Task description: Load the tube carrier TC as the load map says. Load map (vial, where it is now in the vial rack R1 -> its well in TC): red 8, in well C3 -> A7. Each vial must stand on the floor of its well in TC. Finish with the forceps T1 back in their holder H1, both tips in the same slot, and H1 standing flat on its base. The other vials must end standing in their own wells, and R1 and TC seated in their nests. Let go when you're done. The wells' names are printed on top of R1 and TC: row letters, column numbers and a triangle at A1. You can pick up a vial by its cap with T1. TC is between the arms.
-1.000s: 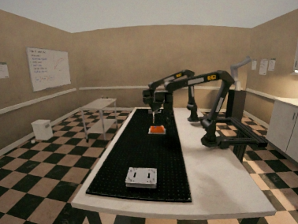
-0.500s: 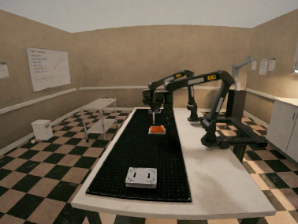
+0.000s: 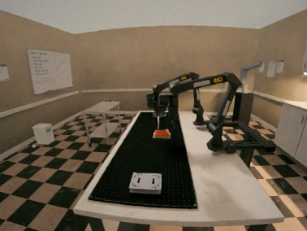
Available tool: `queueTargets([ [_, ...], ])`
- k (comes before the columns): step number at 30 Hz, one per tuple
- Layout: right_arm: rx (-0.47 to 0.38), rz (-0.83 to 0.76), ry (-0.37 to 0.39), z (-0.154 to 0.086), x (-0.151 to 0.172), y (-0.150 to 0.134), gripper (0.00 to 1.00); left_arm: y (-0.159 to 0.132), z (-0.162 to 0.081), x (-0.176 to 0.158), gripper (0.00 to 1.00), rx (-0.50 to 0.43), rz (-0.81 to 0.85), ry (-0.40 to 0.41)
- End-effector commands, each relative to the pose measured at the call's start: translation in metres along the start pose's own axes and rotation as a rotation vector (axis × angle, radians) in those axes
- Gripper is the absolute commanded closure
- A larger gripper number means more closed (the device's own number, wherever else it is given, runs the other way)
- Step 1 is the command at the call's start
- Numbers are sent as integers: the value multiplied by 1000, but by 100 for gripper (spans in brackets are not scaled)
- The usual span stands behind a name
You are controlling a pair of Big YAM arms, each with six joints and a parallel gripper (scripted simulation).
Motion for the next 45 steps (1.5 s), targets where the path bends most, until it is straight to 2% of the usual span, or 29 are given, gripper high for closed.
queueTargets([
  [1, -36, 7, -9, -15, 4, 22, 91, 19, -17, 6, 0, -32, 10, 7],
  [9, -32, 6, -8, -15, 15, 30, 91, 19, -17, 6, 0, -32, 10, 7],
  [10, -60, 9, 2, -16, 19, 38, 91, 19, -17, 6, 0, -32, 10, 7],
  [13, -66, 9, 5, -16, 22, 41, 91, 19, -17, 6, 0, -32, 10, 7],
  [14, -34, 15, -5, -15, 18, 35, 91, 19, -17, 6, 0, -32, 10, 7],
  [20, -40, 6, 11, -16, 37, 45, 91, 19, -17, 6, 0, -32, 10, 7],
  [28, -31, 18, -11, -15, 37, 51, 91, 19, -17, 6, 0, -32, 10, 7],
  [30, -31, 18, -11, -15, 37, 51, 91, 19, -17, 6, 0, -32, 10, 7],
  [31, 10, 19, -9, -3, 37, 36, 91, 19, -17, 6, 0, -32, 10, 7],
  [34, 14, 19, -10, -3, 33, 29, 91, 19, -17, 6, 0, -32, 10, 7],
  [38, -5, 8, -5, -9, 35, 29, 91, 19, -17, 6, 0, -32, 10, 7],
  [41, 9, 2, -2, -2, 37, 30, 91, 19, -17, 6, 0, -32, 10, 7],
  [45, 0, 4, -6, -4, 35, 31, 91, 19, -17, 6, 0, -32, 10, 7],
])
Point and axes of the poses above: on each arm, the point where the finger pads meet when closed, its own z axis out along the fingers, its own x axis across the jaws, y = z × x, the point moved 1 cm from there along -z, back along the fingers, and after that the axes turned 3 degrees about z, right-handed, at the moved point
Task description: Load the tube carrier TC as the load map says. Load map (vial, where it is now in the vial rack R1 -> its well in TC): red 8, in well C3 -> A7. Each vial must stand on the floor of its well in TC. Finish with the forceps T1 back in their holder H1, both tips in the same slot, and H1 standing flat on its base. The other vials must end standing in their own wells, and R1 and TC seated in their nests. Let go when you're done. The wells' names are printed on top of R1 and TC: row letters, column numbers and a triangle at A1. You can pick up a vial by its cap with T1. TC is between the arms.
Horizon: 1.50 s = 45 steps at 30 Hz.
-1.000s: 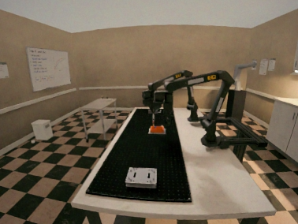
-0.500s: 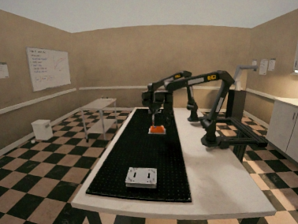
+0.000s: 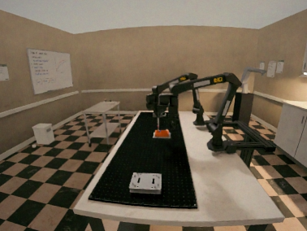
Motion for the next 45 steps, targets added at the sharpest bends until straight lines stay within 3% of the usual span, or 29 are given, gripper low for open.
queueTargets([
  [1, -7, 0, 0, -2, -4, -1, 91, 19, -17, 6, 0, -32, 10, 7],
  [45, -10, 1, -13, -2, -6, 0, 91, 19, -17, 6, 0, -32, 10, 7],
])
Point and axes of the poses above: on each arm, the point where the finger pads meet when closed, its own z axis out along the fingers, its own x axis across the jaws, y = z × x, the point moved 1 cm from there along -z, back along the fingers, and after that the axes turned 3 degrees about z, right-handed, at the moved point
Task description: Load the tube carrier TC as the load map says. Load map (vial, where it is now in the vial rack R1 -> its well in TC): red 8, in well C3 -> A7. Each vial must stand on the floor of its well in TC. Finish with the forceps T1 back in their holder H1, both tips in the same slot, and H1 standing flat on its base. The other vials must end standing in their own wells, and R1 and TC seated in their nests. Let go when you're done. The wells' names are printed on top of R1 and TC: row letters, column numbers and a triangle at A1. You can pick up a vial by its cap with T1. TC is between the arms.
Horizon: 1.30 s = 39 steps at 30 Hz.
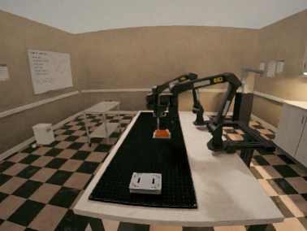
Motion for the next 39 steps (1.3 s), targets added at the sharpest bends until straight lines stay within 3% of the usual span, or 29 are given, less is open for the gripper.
queueTargets([
  [1, -11, 1, -6, -2, -5, 0, 91, 19, -17, 6, 0, -32, 10, 7],
  [39, -1, -2, -7, 9, -4, 1, 91, 19, -17, 6, 0, -32, 10, 7],
])
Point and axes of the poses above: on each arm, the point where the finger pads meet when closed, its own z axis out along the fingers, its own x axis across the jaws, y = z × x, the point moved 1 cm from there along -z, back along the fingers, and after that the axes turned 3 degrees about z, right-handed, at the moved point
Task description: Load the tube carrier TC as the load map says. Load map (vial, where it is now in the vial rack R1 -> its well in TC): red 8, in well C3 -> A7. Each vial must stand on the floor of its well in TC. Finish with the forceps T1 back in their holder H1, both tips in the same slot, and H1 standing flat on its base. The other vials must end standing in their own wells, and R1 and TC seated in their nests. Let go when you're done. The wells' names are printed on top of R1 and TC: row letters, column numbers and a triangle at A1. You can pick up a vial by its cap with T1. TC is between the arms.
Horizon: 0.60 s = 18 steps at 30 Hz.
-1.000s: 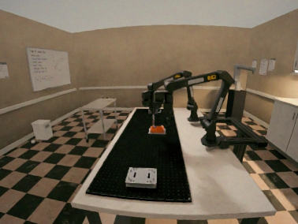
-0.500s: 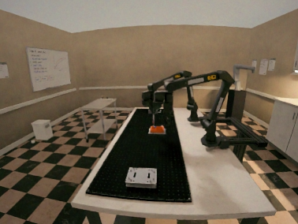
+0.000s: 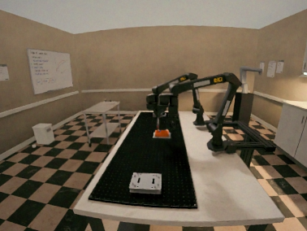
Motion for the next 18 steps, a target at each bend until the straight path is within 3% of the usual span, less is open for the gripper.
queueTargets([
  [1, 3, -2, -4, 6, -4, 1, 91, 19, -17, 6, 0, -32, 10, 7],
  [18, 0, -2, -6, 8, -4, 1, 91, 19, -17, 6, 0, -32, 10, 7],
])
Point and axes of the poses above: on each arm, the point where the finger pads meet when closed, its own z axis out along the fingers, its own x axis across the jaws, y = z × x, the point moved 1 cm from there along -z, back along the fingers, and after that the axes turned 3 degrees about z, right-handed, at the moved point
